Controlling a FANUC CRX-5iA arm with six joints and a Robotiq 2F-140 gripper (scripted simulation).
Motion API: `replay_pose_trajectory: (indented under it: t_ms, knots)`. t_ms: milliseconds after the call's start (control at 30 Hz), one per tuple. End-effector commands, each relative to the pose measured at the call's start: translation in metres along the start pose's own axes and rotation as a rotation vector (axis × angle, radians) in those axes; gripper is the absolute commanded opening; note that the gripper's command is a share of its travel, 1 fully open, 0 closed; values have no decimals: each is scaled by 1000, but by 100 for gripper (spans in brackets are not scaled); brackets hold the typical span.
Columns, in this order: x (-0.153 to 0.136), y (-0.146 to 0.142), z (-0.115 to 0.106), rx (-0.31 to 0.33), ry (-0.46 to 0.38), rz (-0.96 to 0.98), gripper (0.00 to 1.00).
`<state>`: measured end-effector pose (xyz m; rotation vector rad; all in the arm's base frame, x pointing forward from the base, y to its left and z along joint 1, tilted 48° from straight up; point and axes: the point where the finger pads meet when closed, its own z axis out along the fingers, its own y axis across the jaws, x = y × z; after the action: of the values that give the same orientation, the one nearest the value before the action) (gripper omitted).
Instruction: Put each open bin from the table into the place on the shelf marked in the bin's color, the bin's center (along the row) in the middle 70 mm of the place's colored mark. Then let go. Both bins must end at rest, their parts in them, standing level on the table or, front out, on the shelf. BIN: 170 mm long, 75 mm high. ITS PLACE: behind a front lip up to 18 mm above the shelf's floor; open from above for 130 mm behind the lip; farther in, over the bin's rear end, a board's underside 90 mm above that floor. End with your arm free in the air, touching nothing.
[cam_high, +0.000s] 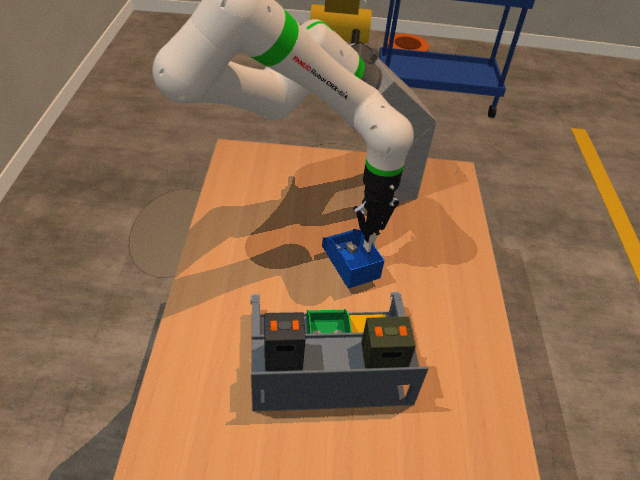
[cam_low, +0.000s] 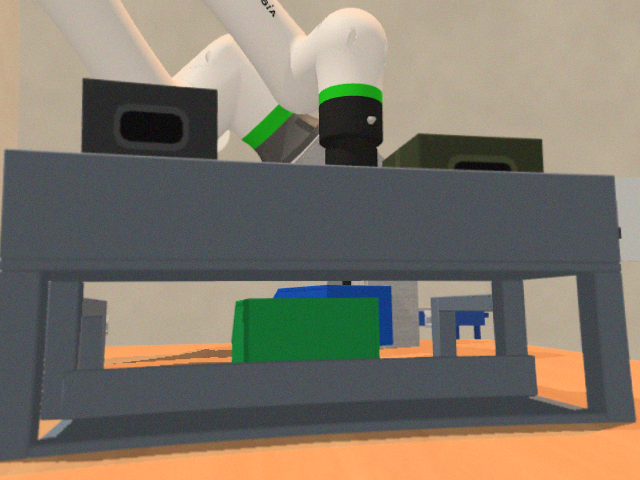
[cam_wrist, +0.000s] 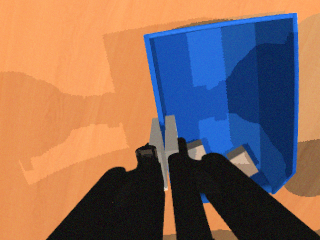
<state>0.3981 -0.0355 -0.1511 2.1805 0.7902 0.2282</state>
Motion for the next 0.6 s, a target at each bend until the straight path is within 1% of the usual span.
replay_pose_trajectory:
  t_ms: [0, 67, 567]
  knots:
    - [-1, 8, 0, 1, 1, 15, 0]
    - [-1, 8, 0, 1, 1, 15, 0]
    - [-7, 57, 1, 1, 1, 99, 0]
